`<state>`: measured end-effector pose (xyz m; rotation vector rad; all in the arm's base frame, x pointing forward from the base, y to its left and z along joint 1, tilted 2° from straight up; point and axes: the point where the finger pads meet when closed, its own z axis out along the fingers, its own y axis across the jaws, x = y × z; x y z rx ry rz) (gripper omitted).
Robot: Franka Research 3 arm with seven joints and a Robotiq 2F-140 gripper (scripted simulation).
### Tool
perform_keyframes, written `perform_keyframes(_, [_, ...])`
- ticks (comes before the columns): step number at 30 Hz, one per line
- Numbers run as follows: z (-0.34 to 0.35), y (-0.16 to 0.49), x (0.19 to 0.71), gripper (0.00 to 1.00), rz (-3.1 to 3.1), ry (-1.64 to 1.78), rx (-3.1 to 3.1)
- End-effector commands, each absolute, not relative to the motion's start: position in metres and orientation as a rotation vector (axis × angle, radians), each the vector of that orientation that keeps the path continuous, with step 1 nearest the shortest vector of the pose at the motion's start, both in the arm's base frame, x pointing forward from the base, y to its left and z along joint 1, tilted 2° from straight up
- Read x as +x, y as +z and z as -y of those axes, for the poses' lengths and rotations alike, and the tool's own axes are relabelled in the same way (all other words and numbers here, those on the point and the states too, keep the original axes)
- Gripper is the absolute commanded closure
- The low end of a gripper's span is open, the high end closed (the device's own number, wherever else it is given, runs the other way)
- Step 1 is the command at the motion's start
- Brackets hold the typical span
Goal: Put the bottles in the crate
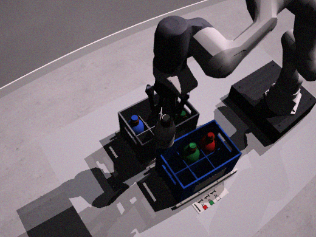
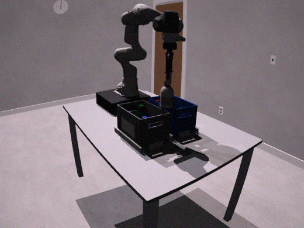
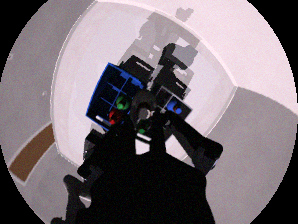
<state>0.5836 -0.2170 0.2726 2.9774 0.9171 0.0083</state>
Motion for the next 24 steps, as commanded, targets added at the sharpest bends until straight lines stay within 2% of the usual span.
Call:
perform_keyframes(1, [0.208, 0.279, 0.589, 1.0, -0.888, 0.035, 2.975])
perform_keyframes(24, [0.17, 0.278, 0.588, 1.0, -0.888, 0.035, 2.975])
